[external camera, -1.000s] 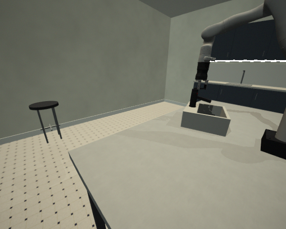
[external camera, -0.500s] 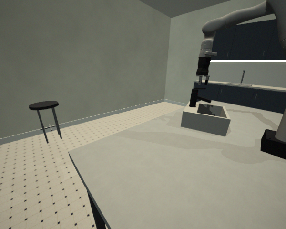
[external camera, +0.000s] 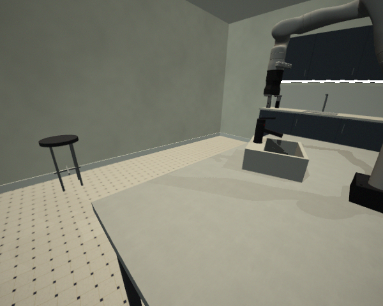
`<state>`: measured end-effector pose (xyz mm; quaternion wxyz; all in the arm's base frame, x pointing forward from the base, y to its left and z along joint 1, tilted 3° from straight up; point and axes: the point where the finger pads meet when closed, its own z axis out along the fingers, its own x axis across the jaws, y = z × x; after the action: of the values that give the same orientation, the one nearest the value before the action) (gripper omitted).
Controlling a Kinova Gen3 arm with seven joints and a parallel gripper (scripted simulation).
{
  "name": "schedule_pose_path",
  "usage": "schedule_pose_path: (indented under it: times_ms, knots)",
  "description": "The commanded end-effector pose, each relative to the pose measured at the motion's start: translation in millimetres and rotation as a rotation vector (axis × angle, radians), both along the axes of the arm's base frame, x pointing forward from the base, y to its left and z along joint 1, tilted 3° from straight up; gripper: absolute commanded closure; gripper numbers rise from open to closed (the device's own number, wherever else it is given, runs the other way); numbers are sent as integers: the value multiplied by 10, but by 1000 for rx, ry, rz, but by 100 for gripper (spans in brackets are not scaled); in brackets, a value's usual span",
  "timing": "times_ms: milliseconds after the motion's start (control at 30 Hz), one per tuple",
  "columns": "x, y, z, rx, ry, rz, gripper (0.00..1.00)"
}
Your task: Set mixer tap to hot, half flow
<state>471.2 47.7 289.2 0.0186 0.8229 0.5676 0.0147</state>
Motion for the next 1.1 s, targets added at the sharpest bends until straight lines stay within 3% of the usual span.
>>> schedule_pose_path:
  times_ms: [0, 233, 267, 1067]
  knots:
    - [2, 14, 69, 5, -6, 9, 0]
    - [2, 15, 65, 5, -7, 9, 0]
    - [3, 15, 65, 5, -7, 9, 100]
    - [3, 15, 65, 5, -7, 9, 100]
